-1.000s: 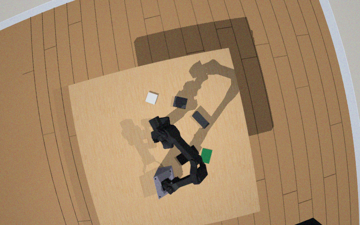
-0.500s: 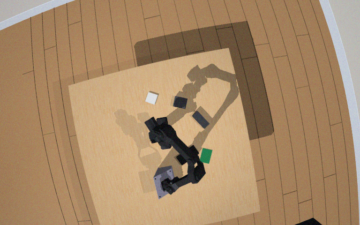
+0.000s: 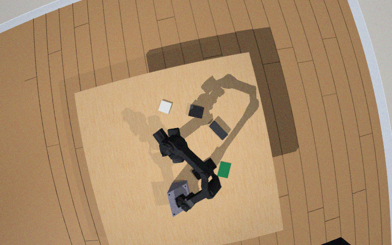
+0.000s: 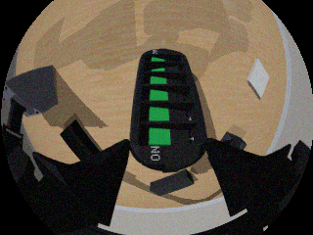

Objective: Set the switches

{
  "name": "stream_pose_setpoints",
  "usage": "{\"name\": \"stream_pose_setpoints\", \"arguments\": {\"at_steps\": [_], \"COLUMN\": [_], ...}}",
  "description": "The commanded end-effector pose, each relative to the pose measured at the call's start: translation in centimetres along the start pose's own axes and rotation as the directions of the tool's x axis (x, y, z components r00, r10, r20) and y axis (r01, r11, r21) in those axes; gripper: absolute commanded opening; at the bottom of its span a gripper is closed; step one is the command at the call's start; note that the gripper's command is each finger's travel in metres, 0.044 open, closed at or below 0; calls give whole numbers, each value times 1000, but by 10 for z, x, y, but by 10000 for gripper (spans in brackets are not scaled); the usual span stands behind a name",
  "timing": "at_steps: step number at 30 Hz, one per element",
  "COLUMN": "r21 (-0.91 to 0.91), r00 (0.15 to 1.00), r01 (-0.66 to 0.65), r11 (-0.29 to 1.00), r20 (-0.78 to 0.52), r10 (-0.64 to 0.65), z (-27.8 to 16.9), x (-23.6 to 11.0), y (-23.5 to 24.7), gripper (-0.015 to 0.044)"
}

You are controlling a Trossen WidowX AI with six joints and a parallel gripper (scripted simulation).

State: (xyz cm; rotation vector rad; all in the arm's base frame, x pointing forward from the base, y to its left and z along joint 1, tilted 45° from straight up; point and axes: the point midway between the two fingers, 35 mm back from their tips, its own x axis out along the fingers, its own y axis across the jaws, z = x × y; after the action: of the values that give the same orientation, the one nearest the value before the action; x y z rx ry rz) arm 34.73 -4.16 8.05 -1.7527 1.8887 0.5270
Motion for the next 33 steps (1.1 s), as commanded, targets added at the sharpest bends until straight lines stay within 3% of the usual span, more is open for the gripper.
{"name": "stream_pose_setpoints", "arguments": {"at_steps": [1,33], "r21": [2,2], "r00": [1000,997], "r01": [-5,-5], "r11": [1000,1000], "r20": [-5,-73], "r10": [5,5], "z": [8,34], "x": [0,-10], "y": [0,0], "gripper": [336,336]}}
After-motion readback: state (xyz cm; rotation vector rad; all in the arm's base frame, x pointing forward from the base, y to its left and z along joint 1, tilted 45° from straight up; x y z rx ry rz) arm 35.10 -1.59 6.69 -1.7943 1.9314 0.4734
